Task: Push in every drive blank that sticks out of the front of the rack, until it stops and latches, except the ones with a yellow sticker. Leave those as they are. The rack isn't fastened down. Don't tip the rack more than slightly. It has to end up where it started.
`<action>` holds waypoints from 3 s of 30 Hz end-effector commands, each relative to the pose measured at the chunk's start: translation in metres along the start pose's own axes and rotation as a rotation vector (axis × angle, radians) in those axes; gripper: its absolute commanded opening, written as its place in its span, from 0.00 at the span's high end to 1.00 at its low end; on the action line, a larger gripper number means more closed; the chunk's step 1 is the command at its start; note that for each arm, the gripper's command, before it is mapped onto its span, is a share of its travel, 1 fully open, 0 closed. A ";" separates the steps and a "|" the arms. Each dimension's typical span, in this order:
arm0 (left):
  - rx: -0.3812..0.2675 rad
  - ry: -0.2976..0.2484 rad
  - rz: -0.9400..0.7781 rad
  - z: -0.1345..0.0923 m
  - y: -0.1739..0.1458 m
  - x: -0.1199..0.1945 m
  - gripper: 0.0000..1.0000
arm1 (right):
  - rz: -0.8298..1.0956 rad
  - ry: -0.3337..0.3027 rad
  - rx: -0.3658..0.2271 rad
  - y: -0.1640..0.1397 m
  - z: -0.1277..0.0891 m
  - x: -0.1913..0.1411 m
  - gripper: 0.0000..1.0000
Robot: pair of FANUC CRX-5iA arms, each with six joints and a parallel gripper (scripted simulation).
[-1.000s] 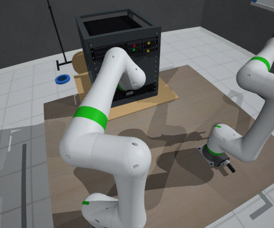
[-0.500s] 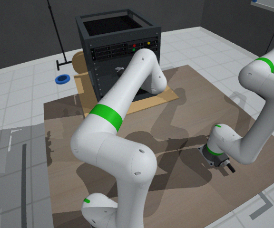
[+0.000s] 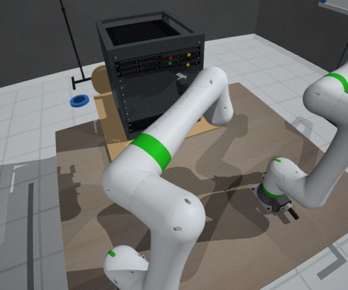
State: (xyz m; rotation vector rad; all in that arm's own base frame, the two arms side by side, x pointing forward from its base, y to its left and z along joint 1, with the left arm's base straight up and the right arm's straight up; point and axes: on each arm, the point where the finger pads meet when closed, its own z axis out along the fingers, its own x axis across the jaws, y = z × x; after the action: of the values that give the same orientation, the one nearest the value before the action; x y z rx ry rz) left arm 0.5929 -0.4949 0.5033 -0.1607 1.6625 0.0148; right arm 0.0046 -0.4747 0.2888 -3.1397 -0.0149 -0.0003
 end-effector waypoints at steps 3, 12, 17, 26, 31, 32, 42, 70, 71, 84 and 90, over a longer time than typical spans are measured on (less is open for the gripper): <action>0.065 -0.042 0.040 -0.019 -0.034 -0.009 0.00 | 0.000 0.000 -0.002 0.000 -0.001 0.000 0.00; 0.121 -0.078 0.075 -0.038 -0.062 -0.015 0.00 | 0.000 0.000 -0.002 0.000 -0.001 0.000 0.00; 0.139 -0.091 0.087 -0.045 -0.071 -0.017 0.00 | 0.000 0.000 -0.002 0.000 -0.001 0.000 0.00; 0.146 -0.095 0.091 -0.048 -0.075 -0.017 0.00 | 0.000 0.000 -0.002 0.000 -0.001 0.000 0.00; 0.146 -0.095 0.091 -0.048 -0.075 -0.017 0.00 | 0.000 0.000 -0.002 0.000 -0.001 0.000 0.00; 0.146 -0.095 0.091 -0.048 -0.075 -0.017 0.00 | 0.000 0.000 -0.002 0.000 -0.001 0.000 0.00; 0.146 -0.095 0.091 -0.048 -0.075 -0.017 0.00 | 0.000 0.000 -0.002 0.000 -0.001 0.000 0.00; 0.145 -0.094 0.092 -0.042 -0.073 -0.018 0.00 | 0.000 0.000 -0.002 0.000 -0.001 0.000 0.00; 0.145 -0.094 0.092 -0.040 -0.072 -0.019 0.00 | 0.000 0.000 -0.002 0.000 -0.001 0.000 0.00; 0.145 -0.094 0.092 0.004 -0.055 -0.028 0.00 | 0.000 0.000 -0.002 0.000 -0.001 0.000 0.00; 0.145 -0.094 0.092 0.038 -0.041 -0.035 0.00 | 0.000 0.000 -0.002 0.000 -0.001 0.000 0.00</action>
State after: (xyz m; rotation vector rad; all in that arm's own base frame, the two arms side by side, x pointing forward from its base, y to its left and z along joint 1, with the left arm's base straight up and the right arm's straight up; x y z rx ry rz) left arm 0.6258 -0.5345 0.5354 0.0264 1.5698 -0.0271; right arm 0.0046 -0.4747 0.2888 -3.1397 -0.0149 -0.0003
